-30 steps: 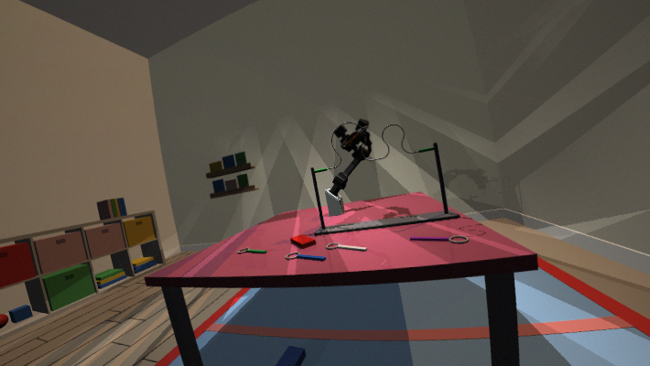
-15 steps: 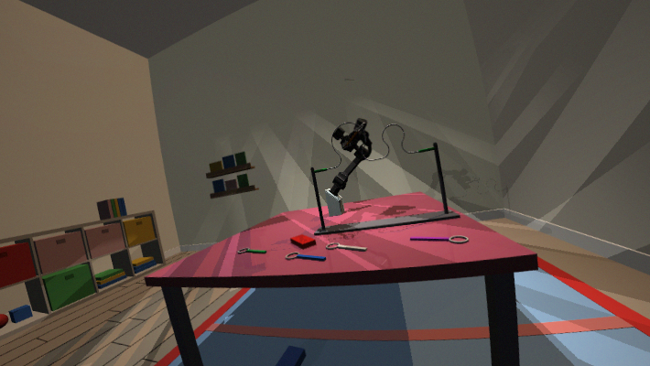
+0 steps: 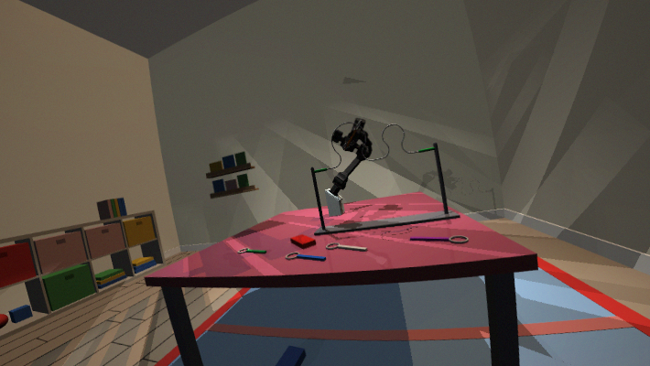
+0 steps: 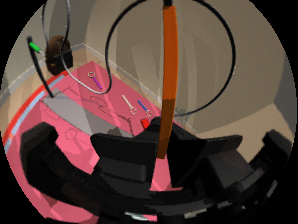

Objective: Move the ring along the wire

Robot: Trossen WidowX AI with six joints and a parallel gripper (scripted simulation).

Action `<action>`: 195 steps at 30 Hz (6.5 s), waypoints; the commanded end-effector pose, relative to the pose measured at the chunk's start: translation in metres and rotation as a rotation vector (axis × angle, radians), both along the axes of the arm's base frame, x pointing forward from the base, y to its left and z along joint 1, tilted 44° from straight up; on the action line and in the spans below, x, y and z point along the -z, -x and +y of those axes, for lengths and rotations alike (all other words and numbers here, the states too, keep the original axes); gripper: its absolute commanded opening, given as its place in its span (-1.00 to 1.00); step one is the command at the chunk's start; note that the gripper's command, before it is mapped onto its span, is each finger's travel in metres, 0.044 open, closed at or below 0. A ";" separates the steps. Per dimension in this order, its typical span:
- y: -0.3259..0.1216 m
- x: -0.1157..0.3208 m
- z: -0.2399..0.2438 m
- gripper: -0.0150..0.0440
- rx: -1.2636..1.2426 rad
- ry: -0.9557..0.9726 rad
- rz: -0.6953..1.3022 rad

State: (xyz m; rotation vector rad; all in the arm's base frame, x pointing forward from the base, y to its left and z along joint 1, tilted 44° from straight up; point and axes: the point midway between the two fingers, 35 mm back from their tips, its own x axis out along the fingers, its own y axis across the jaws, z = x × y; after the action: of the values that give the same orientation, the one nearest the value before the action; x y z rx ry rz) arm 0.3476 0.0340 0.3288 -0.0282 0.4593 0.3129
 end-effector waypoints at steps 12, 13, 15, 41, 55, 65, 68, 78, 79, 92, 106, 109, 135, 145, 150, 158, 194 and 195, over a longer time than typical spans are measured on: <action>0.000 0.000 0.005 -1.00 -0.004 -0.192 0.037; 0.001 0.000 0.005 -1.00 -0.005 -0.205 0.040; 0.001 0.000 0.006 -1.00 -0.006 -0.229 0.044; 0.003 -0.004 0.015 -1.00 -0.019 -0.548 0.106; 0.004 -0.007 0.020 -1.00 -0.027 -0.719 0.139; 0.004 -0.010 0.023 -1.00 -0.032 -0.842 0.163; 0.004 -0.011 0.024 -1.00 -0.033 -0.879 0.170; 0.005 -0.014 0.026 -1.00 -0.038 -1.001 0.193; 0.005 -0.014 0.026 -1.00 -0.039 -1.013 0.196; 0.006 -0.019 0.028 -1.00 -0.045 -1.173 0.227; 0.006 -0.024 0.030 -1.00 -0.052 -1.344 0.260; 0.006 -0.025 0.030 -1.00 -0.054 -1.381 0.267; 0.007 -0.036 0.031 -1.00 -0.067 -1.699 0.330; 0.007 -0.040 0.030 -1.00 -0.072 -1.822 0.354; 0.007 -0.042 0.029 -1.00 -0.075 -1.883 0.366; 0.007 -0.045 0.028 -1.00 -0.080 -1.981 0.386; 0.006 -0.056 0.019 -1.00 -0.101 -2.421 0.475; 0.006 -0.057 0.019 -1.00 -0.102 -2.434 0.477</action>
State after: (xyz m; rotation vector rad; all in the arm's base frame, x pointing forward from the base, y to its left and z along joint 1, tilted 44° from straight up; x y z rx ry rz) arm 0.3413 0.0545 0.3845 2.3885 0.2911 0.8003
